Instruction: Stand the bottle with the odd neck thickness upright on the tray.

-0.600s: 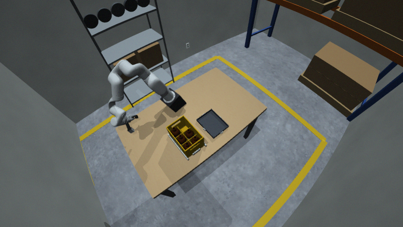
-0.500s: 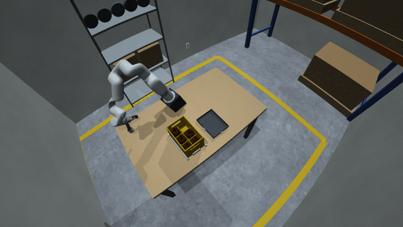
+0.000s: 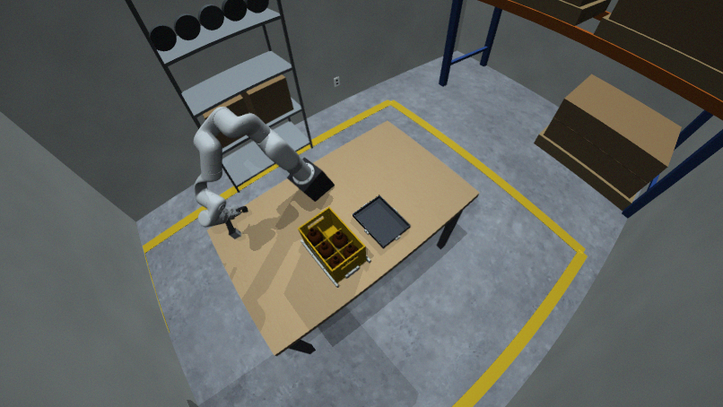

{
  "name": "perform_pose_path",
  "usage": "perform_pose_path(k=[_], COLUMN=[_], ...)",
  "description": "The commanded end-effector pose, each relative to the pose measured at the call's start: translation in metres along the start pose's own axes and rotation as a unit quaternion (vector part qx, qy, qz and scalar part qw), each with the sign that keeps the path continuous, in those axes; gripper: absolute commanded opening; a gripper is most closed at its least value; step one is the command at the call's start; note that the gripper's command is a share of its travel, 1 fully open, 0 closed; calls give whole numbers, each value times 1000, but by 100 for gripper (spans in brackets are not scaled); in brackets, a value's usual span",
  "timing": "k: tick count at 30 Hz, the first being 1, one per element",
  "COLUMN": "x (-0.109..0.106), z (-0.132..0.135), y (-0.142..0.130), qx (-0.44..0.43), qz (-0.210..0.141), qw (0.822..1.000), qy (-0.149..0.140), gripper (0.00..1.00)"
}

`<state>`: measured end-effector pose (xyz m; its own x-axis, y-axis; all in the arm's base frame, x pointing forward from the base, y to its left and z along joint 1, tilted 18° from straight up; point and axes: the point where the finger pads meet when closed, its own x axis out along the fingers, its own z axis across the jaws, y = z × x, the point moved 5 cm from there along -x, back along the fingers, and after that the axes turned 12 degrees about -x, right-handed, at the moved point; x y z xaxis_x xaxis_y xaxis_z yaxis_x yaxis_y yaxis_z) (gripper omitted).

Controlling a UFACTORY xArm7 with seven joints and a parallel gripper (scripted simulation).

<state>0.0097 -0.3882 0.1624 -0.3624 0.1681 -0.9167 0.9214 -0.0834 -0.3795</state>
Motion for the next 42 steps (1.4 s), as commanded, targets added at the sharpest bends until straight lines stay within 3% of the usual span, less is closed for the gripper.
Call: perform_pose_path(k=[1,5,13,17,18,23,24,34,36,42], x=[-2,-9,-50,-51,-61,-61,-73,-73,-92,-97], z=[1,-2,-23,-24,-32,-32,-43,-43,-65,-71], y=[0,12,74,76,92,92,110,110,139,147], qx=[1,-1,-11,-11,-15,-15,-19,-19,-26,-28], qz=[1,3,18,18,23,23,30,30,42,45], qw=[1000,1000,999,999,998,998,997,997,996,995], qy=[-2,-9,-45,-45,-54,-54,-63,-63,-77,-81], gripper=[100,100,100,100,100,100,100,100,100,100])
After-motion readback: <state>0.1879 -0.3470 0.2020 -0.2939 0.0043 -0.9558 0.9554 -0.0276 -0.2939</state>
